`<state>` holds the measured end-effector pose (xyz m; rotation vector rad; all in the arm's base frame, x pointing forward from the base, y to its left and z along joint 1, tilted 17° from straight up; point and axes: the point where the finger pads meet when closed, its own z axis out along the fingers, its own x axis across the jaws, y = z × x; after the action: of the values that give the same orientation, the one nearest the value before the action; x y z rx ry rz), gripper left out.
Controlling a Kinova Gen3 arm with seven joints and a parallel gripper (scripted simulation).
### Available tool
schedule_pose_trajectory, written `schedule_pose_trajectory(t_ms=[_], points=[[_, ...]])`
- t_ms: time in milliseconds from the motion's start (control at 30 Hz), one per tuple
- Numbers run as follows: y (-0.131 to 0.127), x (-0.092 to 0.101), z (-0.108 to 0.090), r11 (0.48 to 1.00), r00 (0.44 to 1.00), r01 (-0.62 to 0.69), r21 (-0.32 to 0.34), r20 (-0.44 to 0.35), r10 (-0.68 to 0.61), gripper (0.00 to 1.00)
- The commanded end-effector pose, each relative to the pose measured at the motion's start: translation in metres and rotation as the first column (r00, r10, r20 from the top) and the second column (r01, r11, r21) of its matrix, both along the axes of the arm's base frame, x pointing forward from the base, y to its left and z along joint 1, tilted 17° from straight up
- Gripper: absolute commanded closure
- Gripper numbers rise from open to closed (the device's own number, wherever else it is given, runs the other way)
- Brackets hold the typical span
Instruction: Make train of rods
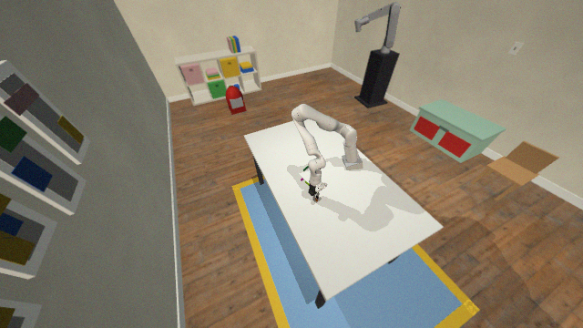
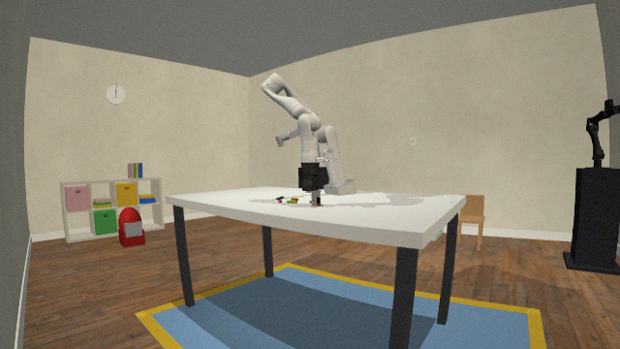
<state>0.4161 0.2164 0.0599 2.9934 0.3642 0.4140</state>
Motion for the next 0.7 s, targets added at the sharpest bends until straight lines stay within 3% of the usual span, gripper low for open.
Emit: schedule_pose_trajectory(t_ms=[0, 533, 567, 667], points=[[0.0004, 0.0003, 0.0007, 1.000, 1.000, 0.000, 0.001, 0.002, 0.000, 0.46], [0.0004, 0.0003, 0.0007, 1.000, 1.000, 0.000, 0.001, 0.002, 0.000, 0.46], [0.0004, 0.0003, 0.0007, 1.000, 1.000, 0.000, 0.001, 0.002, 0.000, 0.76], [0.0004, 0.0003, 0.0007, 1.000, 1.000, 0.000, 0.001, 0.002, 0.000, 0.76]])
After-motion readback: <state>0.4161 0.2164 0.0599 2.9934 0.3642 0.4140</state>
